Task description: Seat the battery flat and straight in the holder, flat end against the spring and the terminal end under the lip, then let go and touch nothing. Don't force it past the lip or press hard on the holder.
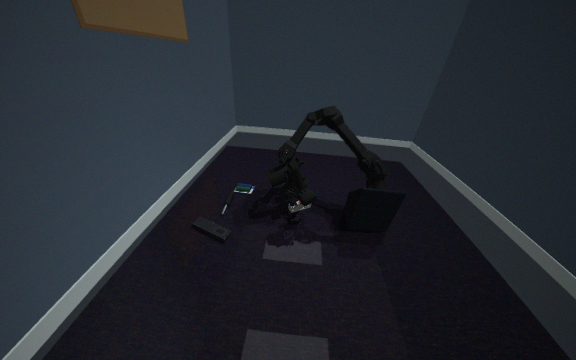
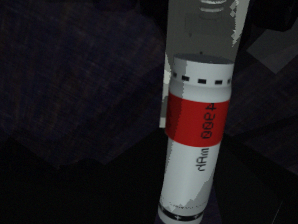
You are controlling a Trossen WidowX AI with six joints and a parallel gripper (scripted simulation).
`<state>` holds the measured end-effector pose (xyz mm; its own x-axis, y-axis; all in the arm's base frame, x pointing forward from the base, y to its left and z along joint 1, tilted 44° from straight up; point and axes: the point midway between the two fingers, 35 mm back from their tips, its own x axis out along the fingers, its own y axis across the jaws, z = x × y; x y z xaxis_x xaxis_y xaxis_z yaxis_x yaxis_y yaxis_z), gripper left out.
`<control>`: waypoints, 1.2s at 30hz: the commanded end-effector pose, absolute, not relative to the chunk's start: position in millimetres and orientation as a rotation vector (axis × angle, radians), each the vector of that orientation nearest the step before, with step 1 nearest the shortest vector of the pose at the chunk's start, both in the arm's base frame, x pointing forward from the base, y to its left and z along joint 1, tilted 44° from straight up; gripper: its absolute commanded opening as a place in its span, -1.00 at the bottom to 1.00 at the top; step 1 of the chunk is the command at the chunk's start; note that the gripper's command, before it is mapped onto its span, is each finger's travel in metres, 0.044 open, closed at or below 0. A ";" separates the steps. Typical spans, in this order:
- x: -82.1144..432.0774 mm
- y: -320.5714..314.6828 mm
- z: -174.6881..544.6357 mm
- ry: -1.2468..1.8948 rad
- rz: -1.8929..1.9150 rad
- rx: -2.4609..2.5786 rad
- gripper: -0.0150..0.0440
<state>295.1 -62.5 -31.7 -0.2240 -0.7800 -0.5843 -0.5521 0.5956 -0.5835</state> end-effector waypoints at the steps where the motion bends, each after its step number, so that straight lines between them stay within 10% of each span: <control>1: 297.1 -63.3 -32.4 1.926 -0.335 -1.065 -0.27; 36: 306.8 -66.0 -42.1 2.049 -0.418 -1.053 -0.27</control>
